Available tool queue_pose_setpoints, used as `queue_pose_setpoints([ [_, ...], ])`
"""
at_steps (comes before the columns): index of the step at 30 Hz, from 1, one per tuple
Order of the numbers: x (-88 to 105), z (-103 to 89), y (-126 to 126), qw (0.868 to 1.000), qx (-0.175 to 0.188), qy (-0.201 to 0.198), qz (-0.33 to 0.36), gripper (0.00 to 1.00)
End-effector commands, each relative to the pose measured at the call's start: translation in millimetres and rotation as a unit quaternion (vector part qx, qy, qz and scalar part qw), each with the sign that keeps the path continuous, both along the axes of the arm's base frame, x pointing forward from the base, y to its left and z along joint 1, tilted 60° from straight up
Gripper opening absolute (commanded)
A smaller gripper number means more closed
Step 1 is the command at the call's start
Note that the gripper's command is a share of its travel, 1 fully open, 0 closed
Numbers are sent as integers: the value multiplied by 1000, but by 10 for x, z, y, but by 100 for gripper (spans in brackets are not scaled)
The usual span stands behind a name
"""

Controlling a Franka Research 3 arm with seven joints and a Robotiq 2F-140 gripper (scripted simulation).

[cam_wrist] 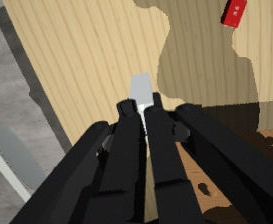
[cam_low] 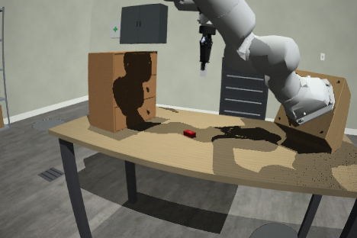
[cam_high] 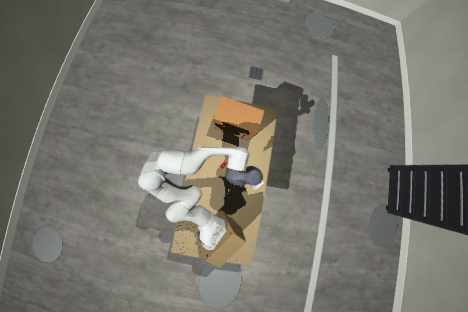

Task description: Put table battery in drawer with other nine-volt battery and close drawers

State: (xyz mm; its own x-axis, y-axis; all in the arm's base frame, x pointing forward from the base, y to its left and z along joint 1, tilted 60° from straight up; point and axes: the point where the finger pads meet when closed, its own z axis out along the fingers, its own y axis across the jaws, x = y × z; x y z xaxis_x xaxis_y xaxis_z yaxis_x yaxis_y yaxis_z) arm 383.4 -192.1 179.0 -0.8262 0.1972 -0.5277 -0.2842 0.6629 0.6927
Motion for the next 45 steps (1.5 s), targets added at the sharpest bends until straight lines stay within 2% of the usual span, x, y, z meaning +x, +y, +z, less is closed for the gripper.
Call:
queue_pose_setpoints([
  [1,-81,-5,37,998,31,57,1,0],
  [45,-92,-6,22,998,26,60,8,0],
])
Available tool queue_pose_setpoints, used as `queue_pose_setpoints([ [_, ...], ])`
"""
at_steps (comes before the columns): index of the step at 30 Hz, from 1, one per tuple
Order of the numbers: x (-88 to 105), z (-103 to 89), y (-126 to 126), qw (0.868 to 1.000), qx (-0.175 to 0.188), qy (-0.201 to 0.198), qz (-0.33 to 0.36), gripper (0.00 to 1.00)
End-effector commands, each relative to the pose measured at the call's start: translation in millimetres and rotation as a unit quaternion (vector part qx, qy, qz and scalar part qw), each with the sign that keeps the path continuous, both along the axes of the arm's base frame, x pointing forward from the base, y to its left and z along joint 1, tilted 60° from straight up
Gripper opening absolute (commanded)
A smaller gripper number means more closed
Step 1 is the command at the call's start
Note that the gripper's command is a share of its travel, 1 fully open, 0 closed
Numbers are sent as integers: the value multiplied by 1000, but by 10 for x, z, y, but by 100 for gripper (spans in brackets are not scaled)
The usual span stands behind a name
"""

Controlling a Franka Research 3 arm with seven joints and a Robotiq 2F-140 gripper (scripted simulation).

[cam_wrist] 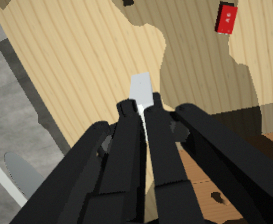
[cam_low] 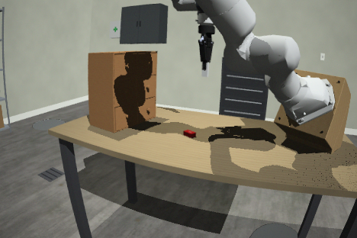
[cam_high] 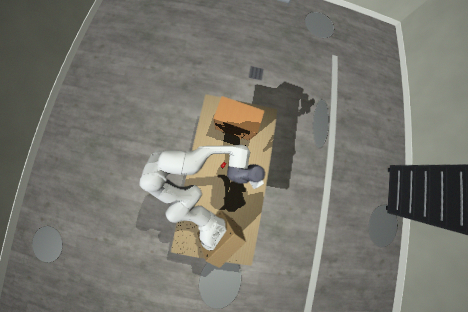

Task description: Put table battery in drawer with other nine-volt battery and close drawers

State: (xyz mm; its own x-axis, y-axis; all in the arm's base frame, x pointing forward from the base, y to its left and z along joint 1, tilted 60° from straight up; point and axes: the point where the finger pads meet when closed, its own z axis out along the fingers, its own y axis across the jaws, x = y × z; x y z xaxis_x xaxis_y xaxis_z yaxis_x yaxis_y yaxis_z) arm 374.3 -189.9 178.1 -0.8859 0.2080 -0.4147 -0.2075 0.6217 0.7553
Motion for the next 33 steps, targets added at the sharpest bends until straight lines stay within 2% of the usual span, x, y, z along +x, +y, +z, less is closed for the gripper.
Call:
queue_pose_setpoints([
  [1,-2,8,1,1000,0,0,0,0],
  [7,-33,151,29,1000,0,0,0,0],
  [14,-113,513,103,1000,2,2,0,0],
  [16,-113,513,103,1000,2,2,0,0],
  [24,-197,901,181,1000,3,3,0,0],
  [33,-212,968,195,1000,3,3,0,0],
])
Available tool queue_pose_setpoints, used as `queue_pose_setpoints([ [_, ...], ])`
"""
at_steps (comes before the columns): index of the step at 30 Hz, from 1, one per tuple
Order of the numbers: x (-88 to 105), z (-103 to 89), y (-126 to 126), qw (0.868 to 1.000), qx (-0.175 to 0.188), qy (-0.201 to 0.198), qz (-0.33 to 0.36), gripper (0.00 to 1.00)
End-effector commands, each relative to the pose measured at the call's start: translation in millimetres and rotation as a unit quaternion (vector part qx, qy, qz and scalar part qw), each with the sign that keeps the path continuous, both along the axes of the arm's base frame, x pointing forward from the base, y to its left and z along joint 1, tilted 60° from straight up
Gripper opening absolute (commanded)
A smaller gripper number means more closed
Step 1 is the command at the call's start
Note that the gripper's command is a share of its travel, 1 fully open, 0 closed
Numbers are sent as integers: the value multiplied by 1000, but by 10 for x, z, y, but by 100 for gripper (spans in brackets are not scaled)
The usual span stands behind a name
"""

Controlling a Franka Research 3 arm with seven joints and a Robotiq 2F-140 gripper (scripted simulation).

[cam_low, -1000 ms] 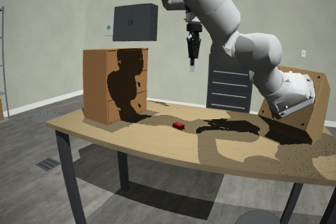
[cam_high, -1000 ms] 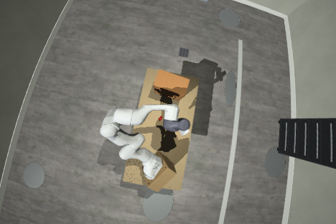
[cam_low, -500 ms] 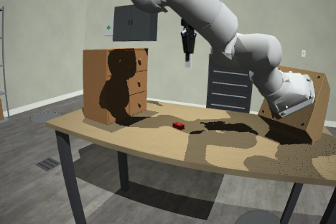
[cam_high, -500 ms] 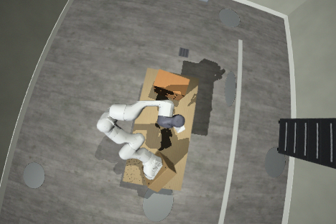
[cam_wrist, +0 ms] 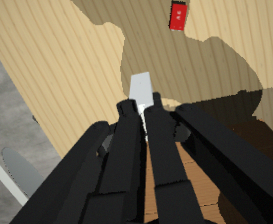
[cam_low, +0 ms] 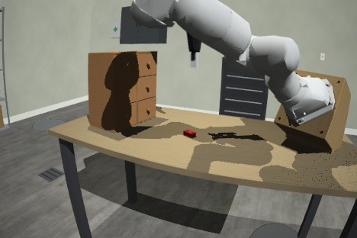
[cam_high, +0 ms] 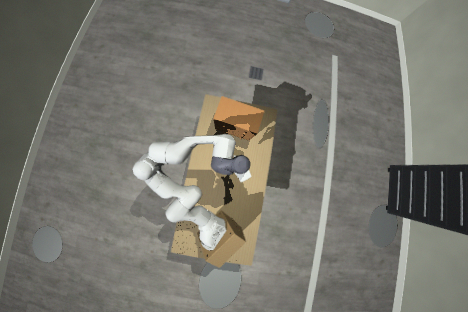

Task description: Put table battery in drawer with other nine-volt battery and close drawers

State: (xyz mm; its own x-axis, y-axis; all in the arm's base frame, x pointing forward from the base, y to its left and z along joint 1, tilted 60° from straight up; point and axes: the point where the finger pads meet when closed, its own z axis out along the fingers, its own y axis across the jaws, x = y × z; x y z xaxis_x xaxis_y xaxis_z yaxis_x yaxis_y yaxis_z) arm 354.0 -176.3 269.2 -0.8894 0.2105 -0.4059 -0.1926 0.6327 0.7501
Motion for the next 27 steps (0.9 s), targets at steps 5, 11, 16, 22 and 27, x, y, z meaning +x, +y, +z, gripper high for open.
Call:
queue_pose_setpoints([
  [5,9,56,67,1000,11,-7,0,0],
  [11,105,49,107,999,17,-27,-24,0],
  [16,223,41,155,997,25,-51,-54,0],
  [22,420,28,236,990,37,-91,-103,0],
  [27,652,12,331,976,52,-139,-160,0],
])
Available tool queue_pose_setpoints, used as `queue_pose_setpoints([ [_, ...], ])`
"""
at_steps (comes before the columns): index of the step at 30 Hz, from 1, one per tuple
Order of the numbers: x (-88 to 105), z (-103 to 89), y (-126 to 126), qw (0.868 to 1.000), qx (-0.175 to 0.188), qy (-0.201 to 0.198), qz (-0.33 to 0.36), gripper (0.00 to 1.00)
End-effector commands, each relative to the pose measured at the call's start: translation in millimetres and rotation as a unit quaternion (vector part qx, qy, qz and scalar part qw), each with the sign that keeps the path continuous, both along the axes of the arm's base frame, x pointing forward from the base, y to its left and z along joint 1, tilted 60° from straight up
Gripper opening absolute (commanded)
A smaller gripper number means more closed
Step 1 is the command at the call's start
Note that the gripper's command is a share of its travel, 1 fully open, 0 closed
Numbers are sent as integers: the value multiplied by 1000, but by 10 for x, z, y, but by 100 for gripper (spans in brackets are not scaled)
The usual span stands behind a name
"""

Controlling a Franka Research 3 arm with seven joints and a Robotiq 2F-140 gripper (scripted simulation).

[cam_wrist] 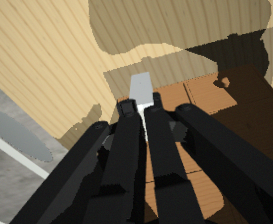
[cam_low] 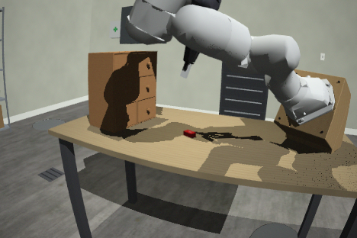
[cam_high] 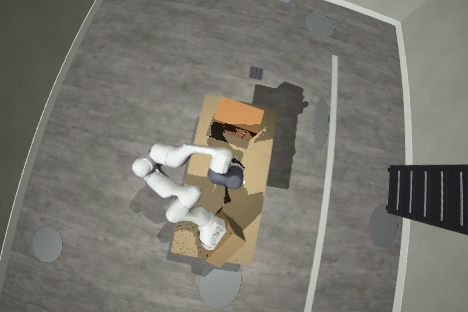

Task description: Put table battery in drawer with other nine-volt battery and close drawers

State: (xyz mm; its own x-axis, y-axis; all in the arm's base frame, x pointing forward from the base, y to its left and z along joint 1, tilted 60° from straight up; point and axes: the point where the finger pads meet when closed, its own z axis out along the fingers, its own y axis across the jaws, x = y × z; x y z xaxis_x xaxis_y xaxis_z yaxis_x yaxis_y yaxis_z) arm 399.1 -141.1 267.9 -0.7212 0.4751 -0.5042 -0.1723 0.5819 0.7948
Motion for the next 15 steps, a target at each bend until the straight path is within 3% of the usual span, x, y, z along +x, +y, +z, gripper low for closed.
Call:
queue_pose_setpoints([
  [1,251,22,1,997,-10,-59,-51,0],
  [5,445,9,81,990,2,-97,-100,0],
  [15,724,-10,195,973,19,-151,-171,0],
])
